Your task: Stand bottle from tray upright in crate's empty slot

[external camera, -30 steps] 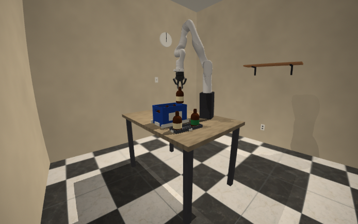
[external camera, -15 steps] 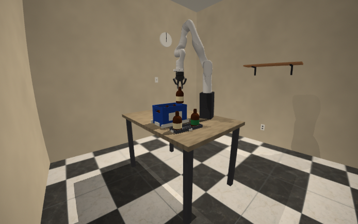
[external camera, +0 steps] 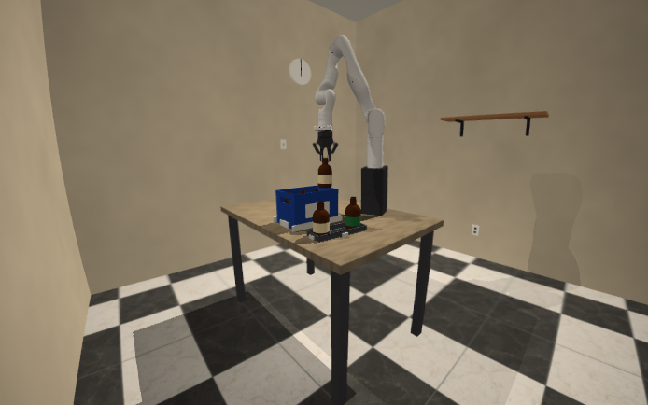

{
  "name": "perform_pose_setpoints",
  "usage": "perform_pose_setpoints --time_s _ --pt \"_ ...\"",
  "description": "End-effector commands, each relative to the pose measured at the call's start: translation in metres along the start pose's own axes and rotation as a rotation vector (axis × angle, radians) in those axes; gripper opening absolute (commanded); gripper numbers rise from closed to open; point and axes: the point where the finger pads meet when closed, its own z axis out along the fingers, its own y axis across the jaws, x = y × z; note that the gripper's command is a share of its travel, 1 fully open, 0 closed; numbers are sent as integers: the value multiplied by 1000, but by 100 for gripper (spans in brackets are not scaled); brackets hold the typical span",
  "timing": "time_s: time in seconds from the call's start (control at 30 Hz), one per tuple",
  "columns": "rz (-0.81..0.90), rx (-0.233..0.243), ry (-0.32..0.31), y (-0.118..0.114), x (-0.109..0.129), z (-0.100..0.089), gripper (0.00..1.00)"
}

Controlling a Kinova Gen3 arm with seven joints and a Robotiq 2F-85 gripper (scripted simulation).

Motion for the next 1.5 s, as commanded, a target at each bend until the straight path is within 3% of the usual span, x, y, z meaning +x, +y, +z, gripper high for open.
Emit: perform_pose_setpoints --time_s 0.0,0.9,1.47 --pt "-2 2 -1 -2 -1 4 0" --pt "-2 2 -1 -2 -2 32 0" --pt "-2 2 -1 -2 -2 36 0"
